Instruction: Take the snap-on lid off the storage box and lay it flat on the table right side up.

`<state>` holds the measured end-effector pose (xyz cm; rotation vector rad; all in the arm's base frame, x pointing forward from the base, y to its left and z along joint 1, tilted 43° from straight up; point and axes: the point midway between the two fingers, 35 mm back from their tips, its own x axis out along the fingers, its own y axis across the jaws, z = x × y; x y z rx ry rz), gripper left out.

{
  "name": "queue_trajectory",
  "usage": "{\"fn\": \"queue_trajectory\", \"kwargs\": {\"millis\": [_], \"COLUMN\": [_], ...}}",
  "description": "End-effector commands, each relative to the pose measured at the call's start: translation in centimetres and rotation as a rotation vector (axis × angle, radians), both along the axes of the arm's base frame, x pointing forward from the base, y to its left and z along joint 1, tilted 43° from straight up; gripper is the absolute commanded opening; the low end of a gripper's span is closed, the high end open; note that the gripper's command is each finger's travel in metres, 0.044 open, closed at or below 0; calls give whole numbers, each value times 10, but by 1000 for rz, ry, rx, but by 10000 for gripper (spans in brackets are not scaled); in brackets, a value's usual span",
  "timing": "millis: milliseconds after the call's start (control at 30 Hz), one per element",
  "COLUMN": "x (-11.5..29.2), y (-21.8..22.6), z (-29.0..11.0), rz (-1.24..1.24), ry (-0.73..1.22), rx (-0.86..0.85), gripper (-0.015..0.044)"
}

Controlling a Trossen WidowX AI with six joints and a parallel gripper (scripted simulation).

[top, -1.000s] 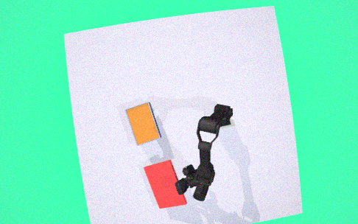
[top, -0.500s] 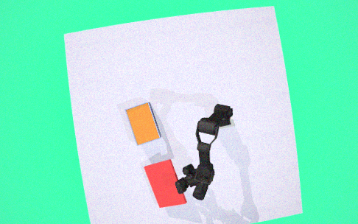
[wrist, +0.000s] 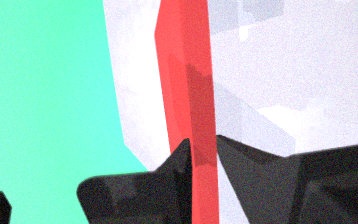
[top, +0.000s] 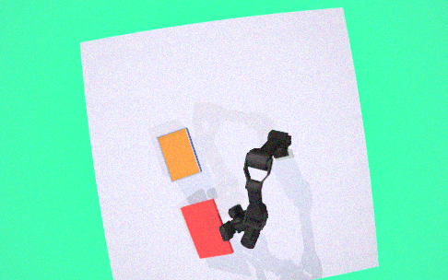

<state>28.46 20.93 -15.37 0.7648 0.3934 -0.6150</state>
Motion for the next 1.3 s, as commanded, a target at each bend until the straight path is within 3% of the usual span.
{"fn": "queue_trajectory", "kwargs": {"millis": [0,1267], "x": [1,1], "y": [-1,-22], "z": [-2,-24], "rz": [4,4], "ry": [-2,-3], "rx": [1,0], "gripper": [0,0]}}
